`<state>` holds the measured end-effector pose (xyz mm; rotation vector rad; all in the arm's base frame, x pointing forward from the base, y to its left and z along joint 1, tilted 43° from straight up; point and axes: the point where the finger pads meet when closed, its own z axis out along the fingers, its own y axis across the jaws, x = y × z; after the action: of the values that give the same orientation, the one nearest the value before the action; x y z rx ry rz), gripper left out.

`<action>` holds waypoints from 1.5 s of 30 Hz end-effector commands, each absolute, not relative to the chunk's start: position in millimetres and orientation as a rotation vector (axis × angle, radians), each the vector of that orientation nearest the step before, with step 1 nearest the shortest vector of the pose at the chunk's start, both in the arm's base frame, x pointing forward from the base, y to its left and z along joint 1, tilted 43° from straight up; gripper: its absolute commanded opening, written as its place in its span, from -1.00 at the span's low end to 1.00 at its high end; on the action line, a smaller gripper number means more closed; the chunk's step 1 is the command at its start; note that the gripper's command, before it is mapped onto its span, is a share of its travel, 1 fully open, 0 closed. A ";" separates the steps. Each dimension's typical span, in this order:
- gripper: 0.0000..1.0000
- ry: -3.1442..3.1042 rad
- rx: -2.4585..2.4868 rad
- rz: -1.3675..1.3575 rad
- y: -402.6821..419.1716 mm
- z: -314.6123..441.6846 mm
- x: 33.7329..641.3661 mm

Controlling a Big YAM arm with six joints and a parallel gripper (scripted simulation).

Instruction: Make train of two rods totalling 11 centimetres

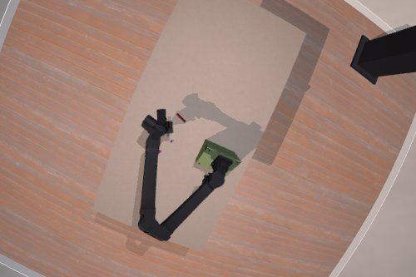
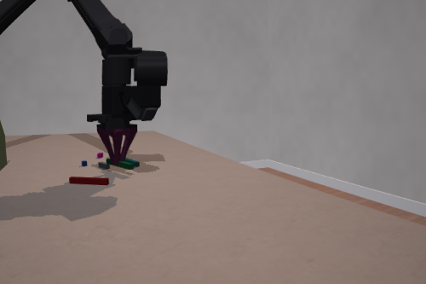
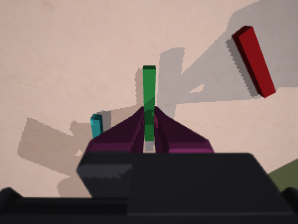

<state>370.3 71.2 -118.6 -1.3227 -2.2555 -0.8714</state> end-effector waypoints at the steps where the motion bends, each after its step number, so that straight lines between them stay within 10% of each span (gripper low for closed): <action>1: -0.91 -2.261 -1.341 -0.888 65.8 -114.8 376.8; 45: -0.91 -2.274 -1.327 -0.892 71.5 -111.0 377.2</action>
<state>369.6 71.2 -118.0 -1.3245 -2.2543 -0.8711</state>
